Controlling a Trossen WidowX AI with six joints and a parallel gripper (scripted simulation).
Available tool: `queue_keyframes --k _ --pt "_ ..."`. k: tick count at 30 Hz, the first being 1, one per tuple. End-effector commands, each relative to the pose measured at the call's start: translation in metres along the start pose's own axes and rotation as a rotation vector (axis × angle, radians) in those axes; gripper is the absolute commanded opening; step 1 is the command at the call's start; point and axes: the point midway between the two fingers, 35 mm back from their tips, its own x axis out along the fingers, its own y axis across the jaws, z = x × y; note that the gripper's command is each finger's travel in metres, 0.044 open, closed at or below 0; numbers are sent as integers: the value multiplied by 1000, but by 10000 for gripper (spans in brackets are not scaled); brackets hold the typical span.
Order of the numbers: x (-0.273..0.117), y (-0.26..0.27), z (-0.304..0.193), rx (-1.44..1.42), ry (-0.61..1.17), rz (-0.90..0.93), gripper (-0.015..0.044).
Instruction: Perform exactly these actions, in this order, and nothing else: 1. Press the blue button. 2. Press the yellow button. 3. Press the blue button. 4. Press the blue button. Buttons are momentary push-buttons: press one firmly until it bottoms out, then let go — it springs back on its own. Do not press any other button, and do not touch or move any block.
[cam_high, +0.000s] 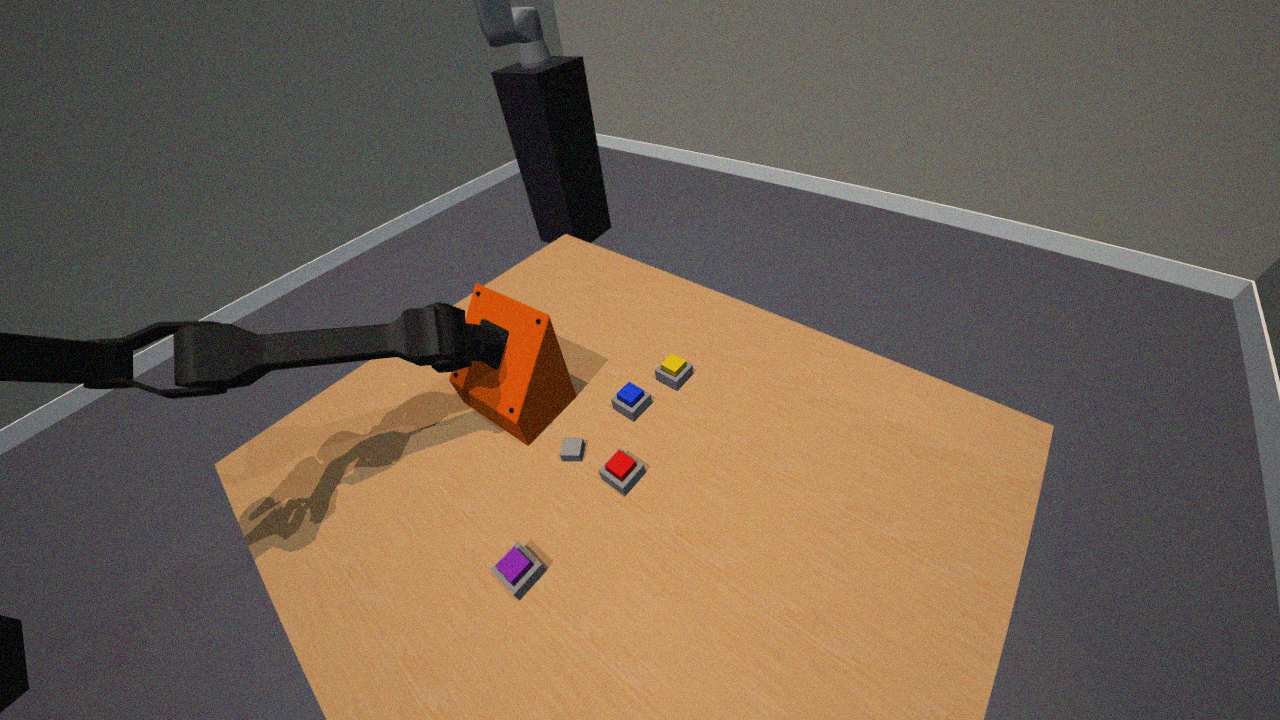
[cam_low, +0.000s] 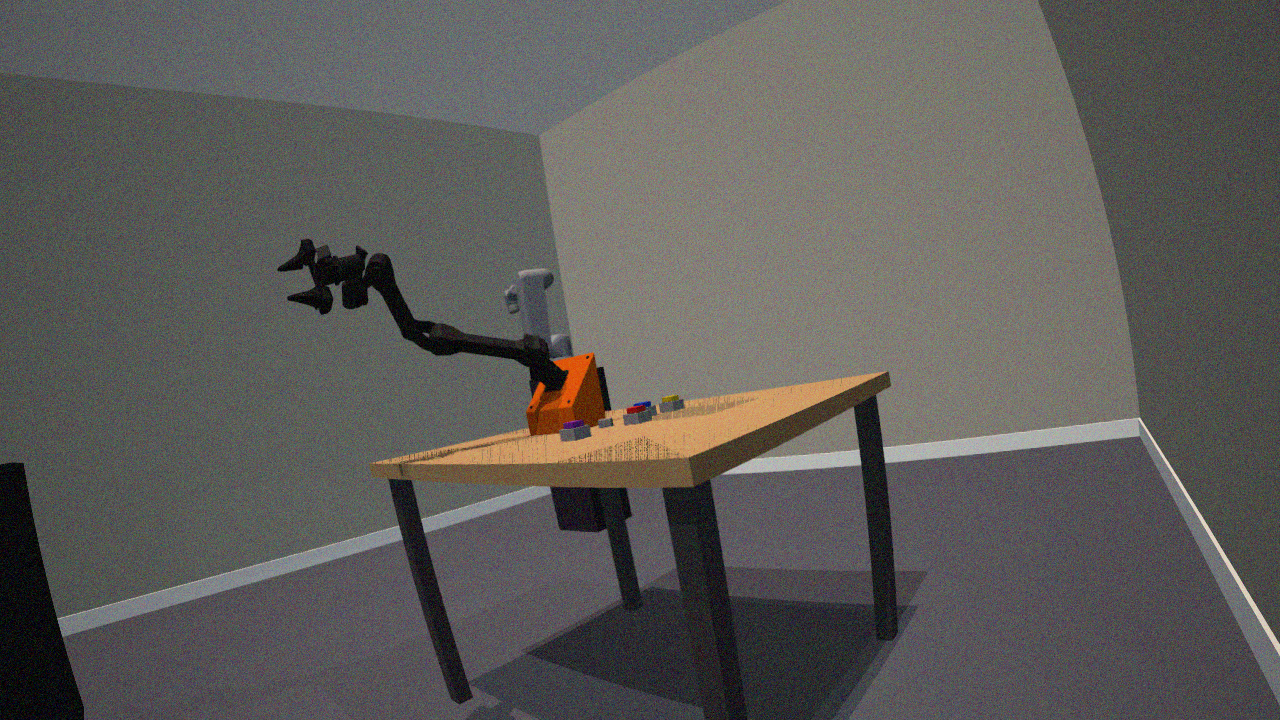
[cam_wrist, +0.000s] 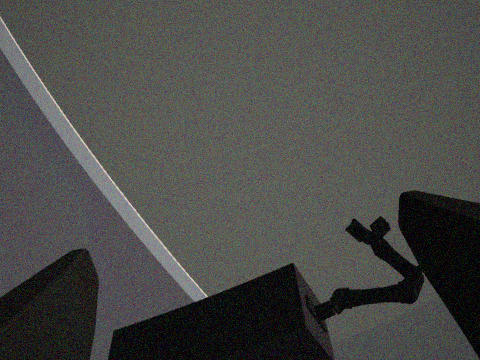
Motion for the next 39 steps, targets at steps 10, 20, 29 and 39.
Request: queue_keyframes --k 10,20,29,39 --pt "-61 -35 141 -425 -264 -190 400" --pt "-177 -34 303 -884 -601 -515 400" --pt "-309 2 405 -1236 -858 -874 400" --pt "-472 79 462 -1566 -1104 -1381 400"
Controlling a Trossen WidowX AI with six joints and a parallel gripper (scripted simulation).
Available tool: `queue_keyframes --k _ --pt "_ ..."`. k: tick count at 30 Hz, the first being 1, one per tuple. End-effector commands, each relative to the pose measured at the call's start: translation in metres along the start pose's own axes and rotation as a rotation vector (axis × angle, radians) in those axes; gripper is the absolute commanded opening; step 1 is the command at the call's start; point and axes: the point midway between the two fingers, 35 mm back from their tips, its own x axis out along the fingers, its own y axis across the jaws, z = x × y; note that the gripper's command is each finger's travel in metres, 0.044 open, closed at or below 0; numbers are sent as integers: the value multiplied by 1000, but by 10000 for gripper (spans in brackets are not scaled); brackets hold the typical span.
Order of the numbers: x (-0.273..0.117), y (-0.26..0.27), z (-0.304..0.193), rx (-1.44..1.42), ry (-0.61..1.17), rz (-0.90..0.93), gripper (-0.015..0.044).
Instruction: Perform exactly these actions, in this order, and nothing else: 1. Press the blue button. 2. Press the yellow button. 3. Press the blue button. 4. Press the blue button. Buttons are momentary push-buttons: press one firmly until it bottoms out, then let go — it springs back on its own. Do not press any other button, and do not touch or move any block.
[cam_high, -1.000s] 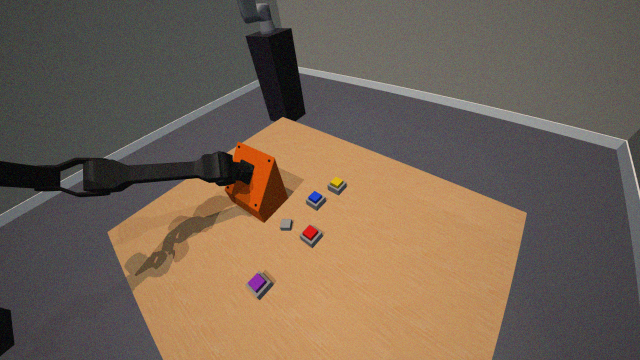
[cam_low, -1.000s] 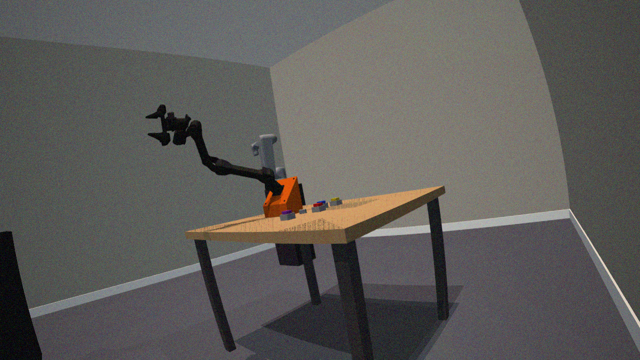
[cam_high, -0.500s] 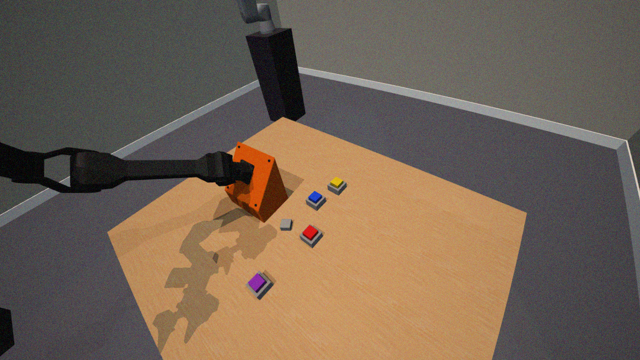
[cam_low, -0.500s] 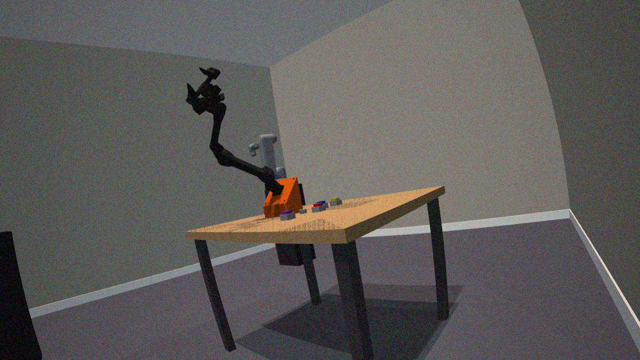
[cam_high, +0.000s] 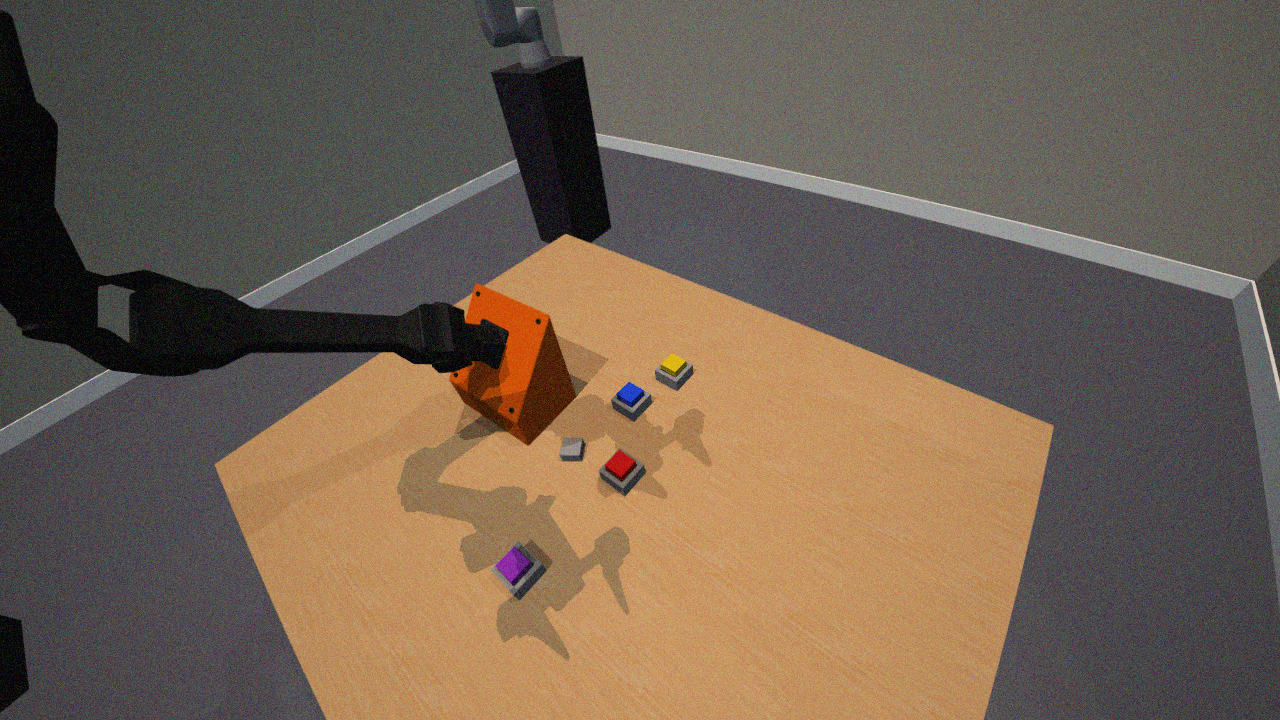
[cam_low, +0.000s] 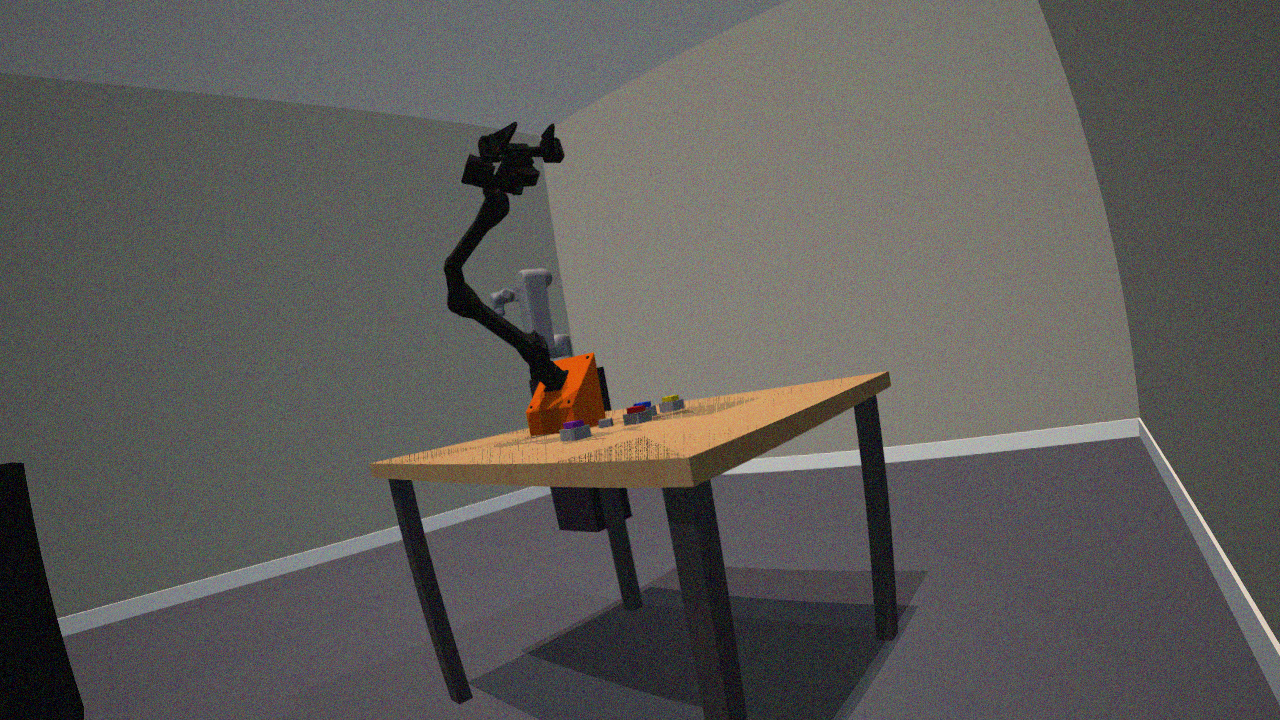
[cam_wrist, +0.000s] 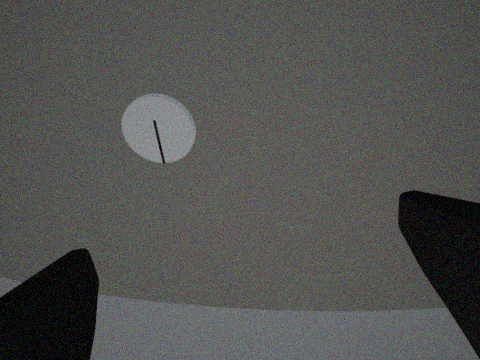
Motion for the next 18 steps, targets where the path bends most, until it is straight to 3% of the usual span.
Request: queue_keyframes --k 1,9,18 --pt "4 -73 20 -188 -46 -173 400" --pt "-21 -211 79 -581 -106 -548 400" --pt "-100 -334 169 -1042 -100 -1028 400"
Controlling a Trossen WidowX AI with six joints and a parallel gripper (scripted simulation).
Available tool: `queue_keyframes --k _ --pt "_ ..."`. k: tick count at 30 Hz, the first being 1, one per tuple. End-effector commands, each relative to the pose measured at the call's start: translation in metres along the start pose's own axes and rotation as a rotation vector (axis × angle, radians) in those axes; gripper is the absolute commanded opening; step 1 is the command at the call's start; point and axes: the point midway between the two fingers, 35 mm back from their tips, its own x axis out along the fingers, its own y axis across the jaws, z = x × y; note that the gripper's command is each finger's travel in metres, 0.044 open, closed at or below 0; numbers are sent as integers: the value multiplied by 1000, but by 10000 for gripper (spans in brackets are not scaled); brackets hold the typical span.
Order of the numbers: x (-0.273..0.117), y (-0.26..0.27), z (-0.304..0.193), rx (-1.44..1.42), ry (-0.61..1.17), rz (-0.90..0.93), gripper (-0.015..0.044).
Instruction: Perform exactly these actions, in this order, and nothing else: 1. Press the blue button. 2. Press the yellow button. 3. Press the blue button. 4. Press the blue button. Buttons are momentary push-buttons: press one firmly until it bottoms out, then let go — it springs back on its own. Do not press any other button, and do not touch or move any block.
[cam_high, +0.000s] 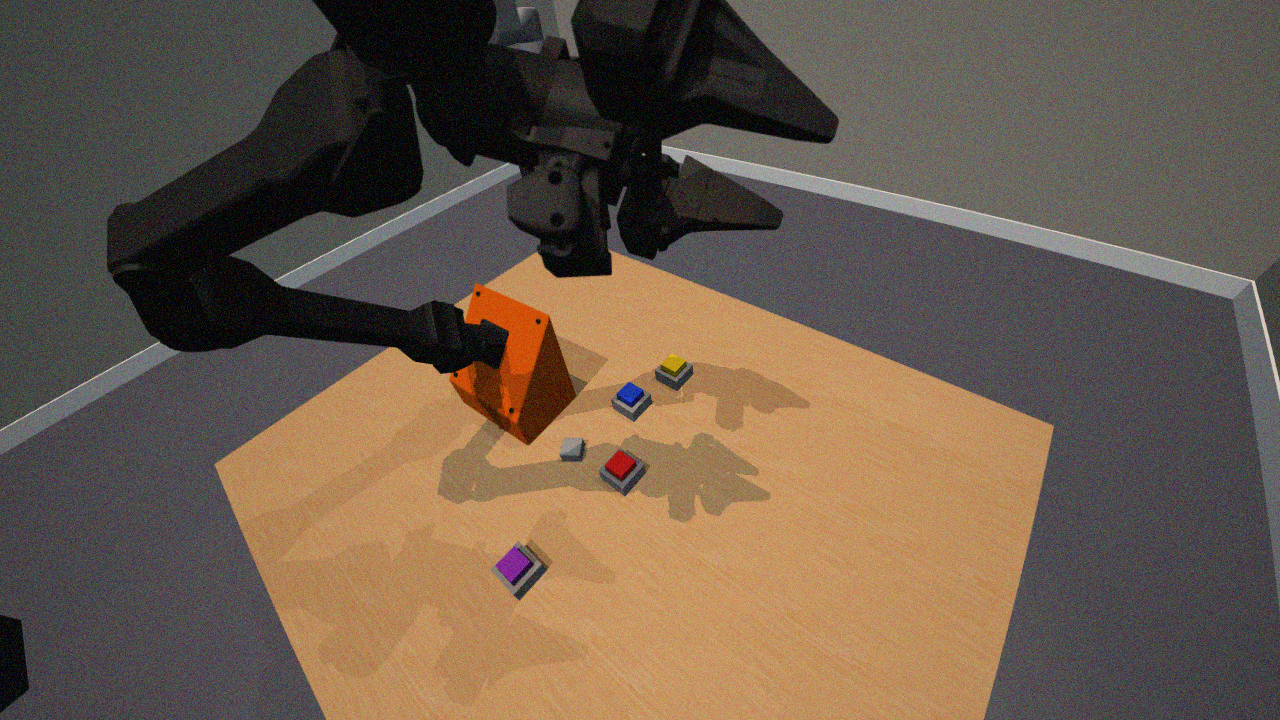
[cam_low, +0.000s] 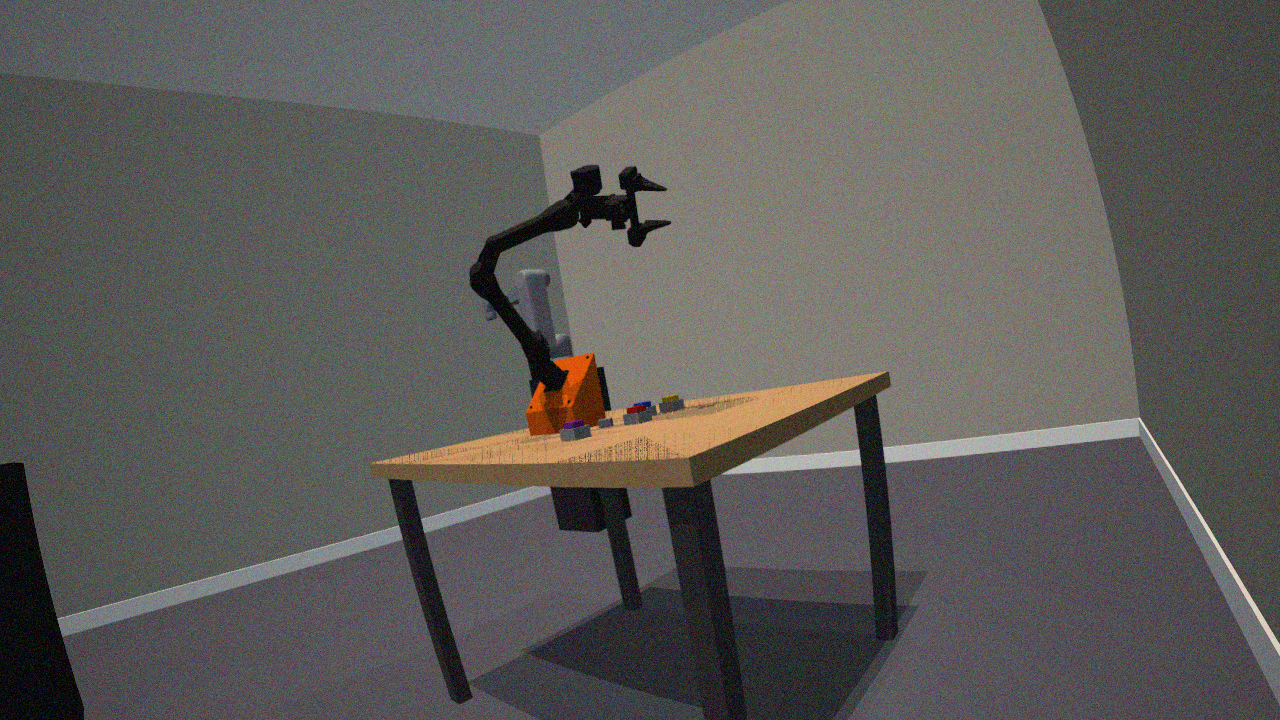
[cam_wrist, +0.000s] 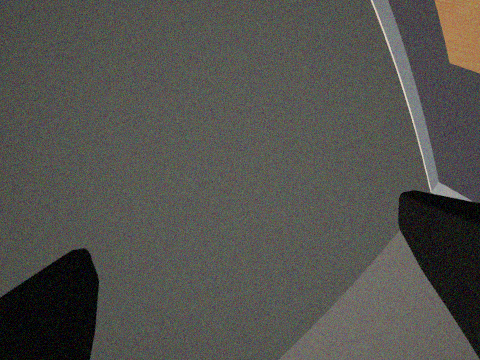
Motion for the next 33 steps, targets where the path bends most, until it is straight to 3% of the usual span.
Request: queue_keyframes --k 1,10,16,20,30,33 --pt "17 -73 -17 -224 18 -203 400" --pt "7 -246 -18 -785 127 -717 400" --pt "-44 -349 15 -1198 280 -1127 400" --pt "-86 -391 44 -1434 407 -1391 400" --pt "-91 -395 48 -1459 423 -1421 400" --pt "-81 -420 64 -1459 424 -1419 321"
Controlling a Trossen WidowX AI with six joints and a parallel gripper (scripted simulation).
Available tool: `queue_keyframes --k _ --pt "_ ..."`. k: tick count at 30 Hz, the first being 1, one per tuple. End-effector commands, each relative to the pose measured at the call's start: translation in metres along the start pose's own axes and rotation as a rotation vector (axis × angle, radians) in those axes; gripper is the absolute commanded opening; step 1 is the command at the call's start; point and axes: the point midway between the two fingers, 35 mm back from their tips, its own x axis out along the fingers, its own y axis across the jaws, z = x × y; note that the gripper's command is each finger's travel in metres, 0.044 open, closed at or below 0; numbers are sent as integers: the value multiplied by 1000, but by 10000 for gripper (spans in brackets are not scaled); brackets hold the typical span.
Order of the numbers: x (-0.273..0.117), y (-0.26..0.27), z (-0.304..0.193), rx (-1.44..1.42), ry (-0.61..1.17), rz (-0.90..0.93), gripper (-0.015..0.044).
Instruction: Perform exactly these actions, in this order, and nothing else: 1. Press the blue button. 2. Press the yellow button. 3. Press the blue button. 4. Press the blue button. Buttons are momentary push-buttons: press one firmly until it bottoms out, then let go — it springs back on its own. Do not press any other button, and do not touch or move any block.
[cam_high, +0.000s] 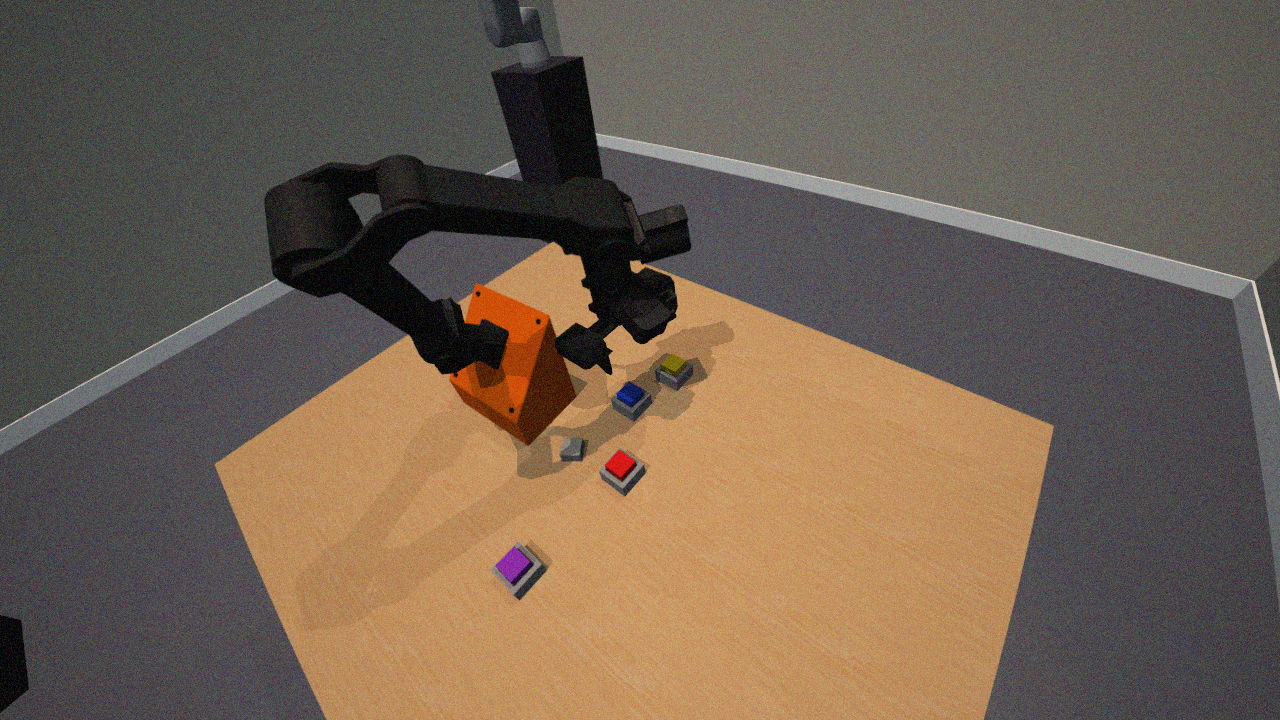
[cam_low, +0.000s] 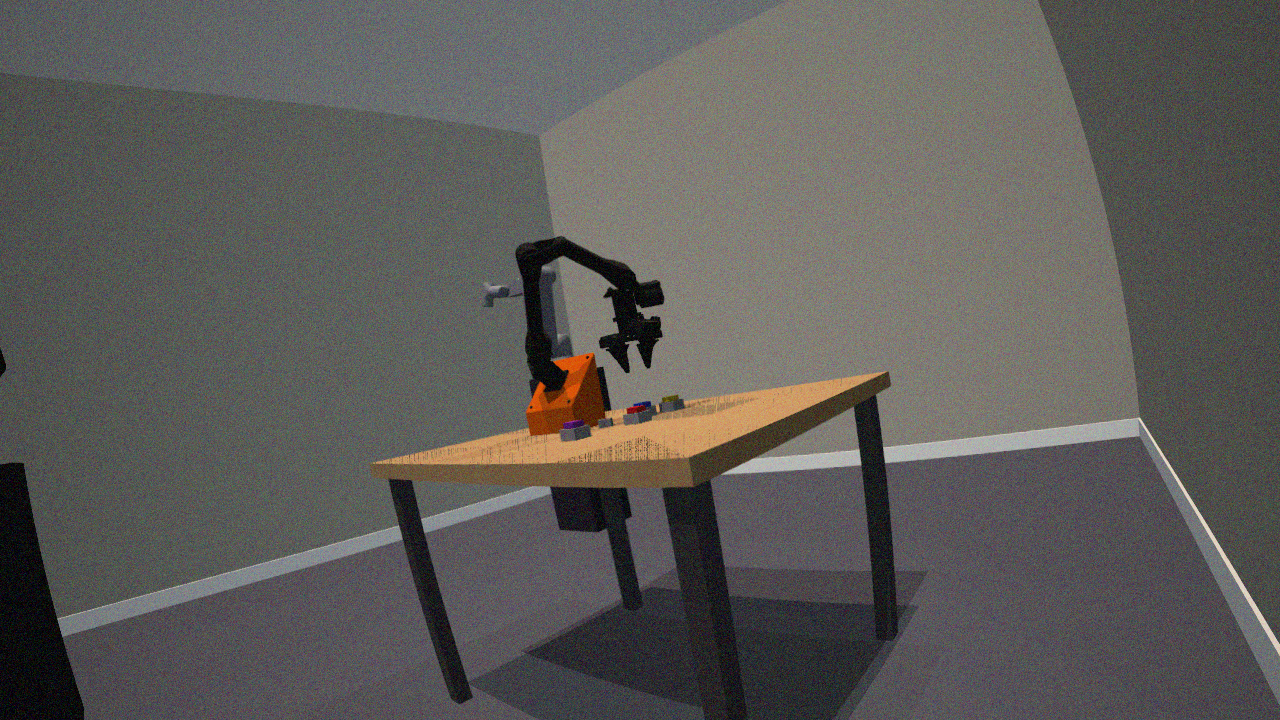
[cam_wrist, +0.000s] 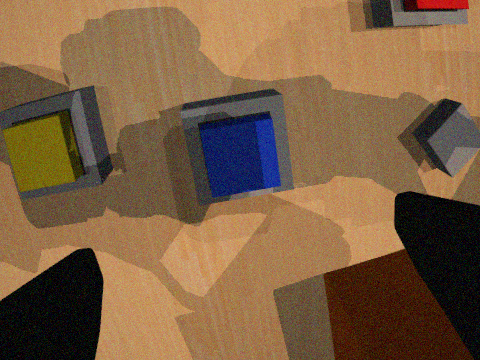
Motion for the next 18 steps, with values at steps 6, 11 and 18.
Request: queue_keyframes --k 6,11,18 --pt "57 -6 -4 -8 16 -22 164" --pt "57 -6 -4 -8 16 -22 32" --pt "57 -6 -4 -8 16 -22 20"
